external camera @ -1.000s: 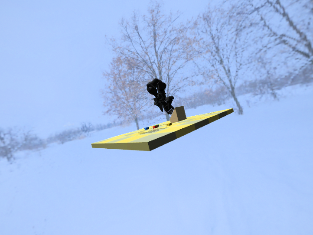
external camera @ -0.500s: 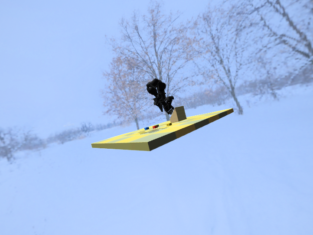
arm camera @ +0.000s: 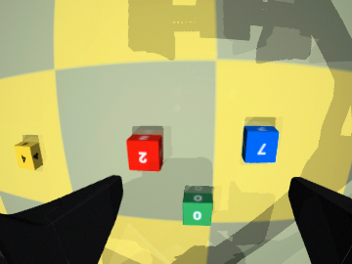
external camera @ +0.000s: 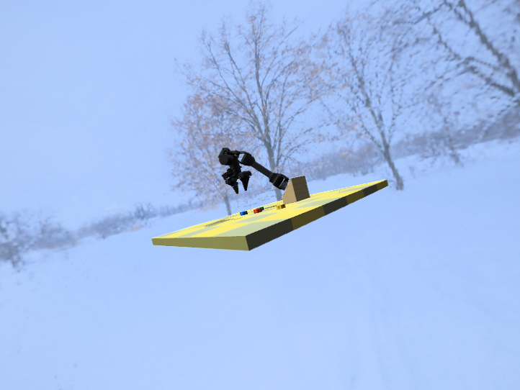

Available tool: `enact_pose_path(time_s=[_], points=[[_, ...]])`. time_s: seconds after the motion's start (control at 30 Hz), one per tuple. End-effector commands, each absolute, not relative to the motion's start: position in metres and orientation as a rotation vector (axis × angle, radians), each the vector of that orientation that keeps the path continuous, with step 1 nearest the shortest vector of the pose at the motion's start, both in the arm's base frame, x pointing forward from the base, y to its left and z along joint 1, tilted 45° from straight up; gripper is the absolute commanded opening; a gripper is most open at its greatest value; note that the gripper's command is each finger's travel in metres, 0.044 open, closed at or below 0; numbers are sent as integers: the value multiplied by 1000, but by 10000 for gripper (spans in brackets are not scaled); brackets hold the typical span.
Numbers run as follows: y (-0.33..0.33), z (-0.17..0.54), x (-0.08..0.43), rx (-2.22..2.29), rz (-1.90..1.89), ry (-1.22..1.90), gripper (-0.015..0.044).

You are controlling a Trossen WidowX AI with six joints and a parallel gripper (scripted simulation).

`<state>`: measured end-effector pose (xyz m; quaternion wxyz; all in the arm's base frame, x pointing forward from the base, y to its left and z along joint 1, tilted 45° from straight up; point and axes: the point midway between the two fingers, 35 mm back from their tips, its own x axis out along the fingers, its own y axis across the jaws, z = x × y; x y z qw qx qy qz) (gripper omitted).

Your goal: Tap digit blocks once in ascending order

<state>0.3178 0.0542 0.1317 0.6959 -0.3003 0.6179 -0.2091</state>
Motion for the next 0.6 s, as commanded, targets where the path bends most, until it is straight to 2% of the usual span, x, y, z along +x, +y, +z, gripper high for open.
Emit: enact_pose_path(time_s=[0.0, 0.57], points=[[12, 164, 306, -702, -491, 1380, 400], [10, 165, 305, -702, -492, 1380, 400]])
